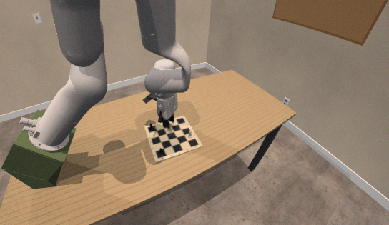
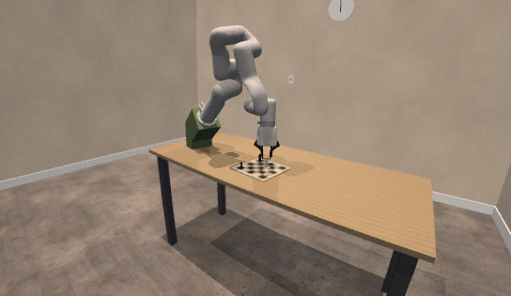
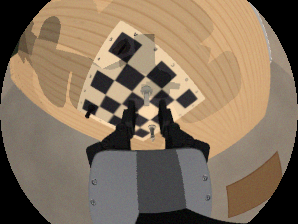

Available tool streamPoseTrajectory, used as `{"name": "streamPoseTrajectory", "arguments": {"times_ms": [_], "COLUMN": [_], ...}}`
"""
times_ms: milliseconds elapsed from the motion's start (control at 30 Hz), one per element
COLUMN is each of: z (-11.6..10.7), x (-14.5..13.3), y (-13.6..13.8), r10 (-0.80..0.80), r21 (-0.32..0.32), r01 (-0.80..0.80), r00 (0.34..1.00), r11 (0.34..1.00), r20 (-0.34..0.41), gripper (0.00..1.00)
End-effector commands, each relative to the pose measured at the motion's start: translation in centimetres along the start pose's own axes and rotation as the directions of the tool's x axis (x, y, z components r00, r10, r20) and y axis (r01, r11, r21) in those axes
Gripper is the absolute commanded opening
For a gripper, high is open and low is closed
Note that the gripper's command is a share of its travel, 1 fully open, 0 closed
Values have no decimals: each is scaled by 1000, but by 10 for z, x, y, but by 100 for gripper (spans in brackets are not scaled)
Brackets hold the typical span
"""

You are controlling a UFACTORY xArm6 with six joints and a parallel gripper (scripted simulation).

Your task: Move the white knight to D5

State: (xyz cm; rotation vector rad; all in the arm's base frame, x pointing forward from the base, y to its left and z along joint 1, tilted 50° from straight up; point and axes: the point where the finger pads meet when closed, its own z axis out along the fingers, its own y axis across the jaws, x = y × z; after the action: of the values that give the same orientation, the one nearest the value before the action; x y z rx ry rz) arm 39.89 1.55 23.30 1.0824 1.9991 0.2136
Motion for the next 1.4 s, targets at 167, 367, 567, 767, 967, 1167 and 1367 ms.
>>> {"name": "streamPoseTrajectory", "arguments": {"times_ms": [167,367,567,767,967,1167,1367], "z": [0,7,19,27,33,34,34], "x": [0,0,0,0,0,0,0], "y": [1,1,1,1,1,1,1], "r10": [0,0,0,0,0,0,0], "r21": [-2,-2,-2,-2,-2,-2,-2], "r01": [0,0,0,0,0,0,0], "r00": [1000,1000,1000,1000,1000,1000,1000], "r11": [1000,1000,1000,1000,1000,1000,1000], "r20": [1,1,1,1,1,1,1], "gripper": [37,37,37,37,37,37,37]}}
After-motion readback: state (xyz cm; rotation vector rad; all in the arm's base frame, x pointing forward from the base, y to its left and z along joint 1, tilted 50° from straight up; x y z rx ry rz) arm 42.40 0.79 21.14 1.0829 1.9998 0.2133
